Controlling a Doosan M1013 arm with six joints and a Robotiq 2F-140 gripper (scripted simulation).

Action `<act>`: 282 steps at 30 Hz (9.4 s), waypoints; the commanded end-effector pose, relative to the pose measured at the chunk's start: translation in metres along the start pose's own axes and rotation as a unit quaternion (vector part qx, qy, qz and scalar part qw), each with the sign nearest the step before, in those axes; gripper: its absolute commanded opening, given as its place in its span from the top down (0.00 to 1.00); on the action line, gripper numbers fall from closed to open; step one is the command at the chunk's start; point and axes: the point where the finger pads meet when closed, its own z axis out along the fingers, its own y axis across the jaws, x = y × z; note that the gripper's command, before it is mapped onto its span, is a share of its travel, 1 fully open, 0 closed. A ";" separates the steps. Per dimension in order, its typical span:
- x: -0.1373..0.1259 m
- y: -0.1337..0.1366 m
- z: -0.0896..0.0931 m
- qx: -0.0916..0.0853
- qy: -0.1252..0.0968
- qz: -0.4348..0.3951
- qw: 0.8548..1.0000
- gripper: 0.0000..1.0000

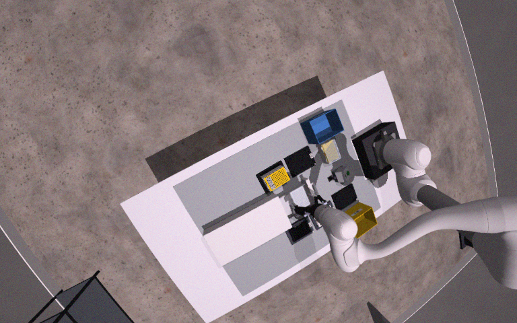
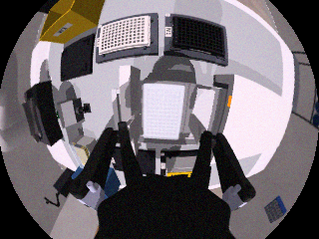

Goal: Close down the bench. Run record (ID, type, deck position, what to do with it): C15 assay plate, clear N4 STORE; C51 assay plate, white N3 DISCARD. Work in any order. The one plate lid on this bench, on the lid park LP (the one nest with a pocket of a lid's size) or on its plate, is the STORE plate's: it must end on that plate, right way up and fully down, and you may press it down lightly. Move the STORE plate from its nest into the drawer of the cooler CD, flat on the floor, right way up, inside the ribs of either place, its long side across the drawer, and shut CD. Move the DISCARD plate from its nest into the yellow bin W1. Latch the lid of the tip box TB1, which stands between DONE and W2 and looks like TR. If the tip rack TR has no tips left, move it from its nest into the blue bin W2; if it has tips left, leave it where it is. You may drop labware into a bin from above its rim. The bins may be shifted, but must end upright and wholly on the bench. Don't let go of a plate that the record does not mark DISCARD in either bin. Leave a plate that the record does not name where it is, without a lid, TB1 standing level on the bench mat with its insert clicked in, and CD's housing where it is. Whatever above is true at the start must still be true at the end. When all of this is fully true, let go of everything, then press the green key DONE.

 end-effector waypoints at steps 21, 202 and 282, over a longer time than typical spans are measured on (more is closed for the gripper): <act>0.000 0.000 -0.029 0.000 0.000 0.000 1.000 0.34; 0.000 -0.152 -0.049 0.000 0.000 0.000 1.000 1.00; 0.000 -0.152 0.037 0.000 0.000 0.000 1.000 1.00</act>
